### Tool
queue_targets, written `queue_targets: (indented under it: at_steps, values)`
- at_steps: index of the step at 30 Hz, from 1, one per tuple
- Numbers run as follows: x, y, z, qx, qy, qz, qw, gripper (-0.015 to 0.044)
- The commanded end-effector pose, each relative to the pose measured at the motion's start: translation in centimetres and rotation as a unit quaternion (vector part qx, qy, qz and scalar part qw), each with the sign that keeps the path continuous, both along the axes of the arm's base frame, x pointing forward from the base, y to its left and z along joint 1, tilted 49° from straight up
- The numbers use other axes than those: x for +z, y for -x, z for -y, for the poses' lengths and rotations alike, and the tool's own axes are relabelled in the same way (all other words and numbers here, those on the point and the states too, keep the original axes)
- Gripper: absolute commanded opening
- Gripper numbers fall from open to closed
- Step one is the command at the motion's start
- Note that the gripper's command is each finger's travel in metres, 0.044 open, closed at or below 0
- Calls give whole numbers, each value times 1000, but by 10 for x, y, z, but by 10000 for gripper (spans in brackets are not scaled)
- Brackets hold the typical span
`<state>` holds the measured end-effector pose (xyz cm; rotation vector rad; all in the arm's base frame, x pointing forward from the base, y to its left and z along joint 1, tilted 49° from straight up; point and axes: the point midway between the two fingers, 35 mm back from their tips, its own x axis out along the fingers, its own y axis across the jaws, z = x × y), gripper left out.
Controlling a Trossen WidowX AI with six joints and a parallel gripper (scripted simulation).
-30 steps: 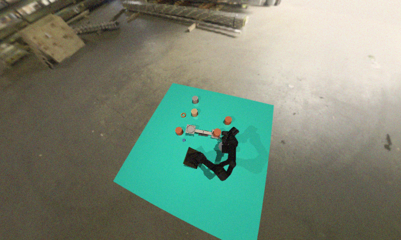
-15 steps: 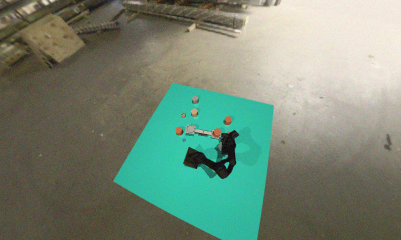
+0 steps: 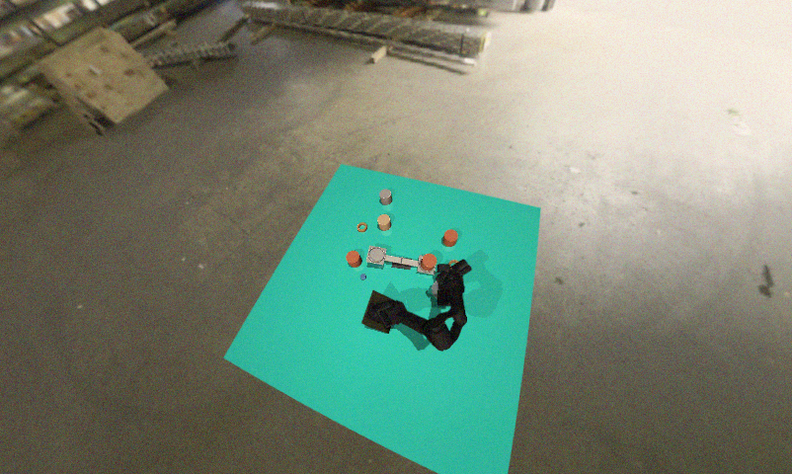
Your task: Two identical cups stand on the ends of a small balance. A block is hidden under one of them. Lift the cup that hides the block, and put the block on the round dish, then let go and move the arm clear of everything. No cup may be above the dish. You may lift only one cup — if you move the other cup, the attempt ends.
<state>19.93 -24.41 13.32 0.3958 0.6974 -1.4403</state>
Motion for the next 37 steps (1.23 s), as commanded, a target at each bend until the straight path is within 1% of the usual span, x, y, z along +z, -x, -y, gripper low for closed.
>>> queue_targets:
  at_steps: [1, 12, 14, 18, 23, 27, 37]
  values:
    - [0, 0, 0, -1, 0, 1, 1000, 105]
    - [0, 0, 0, -1, 0, 1, 1000, 394]
    - [6, -1, -7, 0, -1, 1, 1000, 440]
    - [35, -2, -42, 2, -3, 1, 1000, 440]
    - [38, -2, -46, 3, -3, 2, 1000, 440]
    - [64, -4, -76, 6, -5, 4, 1000, 440]
    - [65, -4, -78, 6, -5, 4, 1000, 440]
